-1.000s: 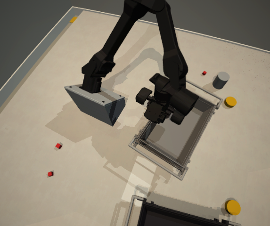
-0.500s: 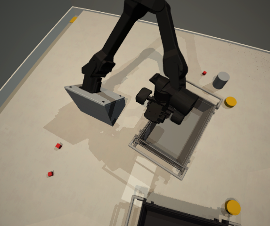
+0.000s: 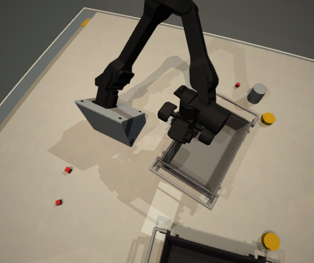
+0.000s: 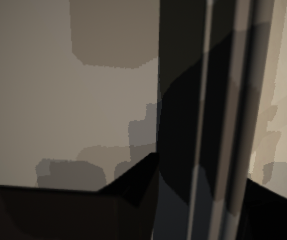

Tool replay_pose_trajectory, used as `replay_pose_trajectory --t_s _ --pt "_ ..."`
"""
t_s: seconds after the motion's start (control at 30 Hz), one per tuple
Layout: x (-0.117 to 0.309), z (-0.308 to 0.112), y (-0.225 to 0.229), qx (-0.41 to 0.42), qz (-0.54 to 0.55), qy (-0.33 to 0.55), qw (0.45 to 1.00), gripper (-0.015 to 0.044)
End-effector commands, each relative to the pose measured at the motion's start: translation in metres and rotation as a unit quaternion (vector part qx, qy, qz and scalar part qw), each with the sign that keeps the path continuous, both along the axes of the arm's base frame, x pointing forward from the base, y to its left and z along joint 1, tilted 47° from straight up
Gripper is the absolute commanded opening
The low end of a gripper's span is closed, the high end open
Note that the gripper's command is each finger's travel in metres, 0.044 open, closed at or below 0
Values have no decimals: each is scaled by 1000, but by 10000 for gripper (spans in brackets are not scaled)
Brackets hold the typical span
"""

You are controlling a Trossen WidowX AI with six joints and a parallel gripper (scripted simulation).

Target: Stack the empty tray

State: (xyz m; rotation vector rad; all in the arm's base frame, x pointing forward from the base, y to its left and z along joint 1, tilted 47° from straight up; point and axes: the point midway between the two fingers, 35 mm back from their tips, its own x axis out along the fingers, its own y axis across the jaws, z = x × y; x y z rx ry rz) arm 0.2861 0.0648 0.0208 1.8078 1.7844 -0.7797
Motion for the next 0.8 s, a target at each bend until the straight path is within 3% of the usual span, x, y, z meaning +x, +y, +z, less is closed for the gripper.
replay_pose_trajectory --t_s 0.0,0.77 --pt "-3 -1 5 2 7 5 1000 0" --pt "-3 -1 5 2 7 5 1000 0"
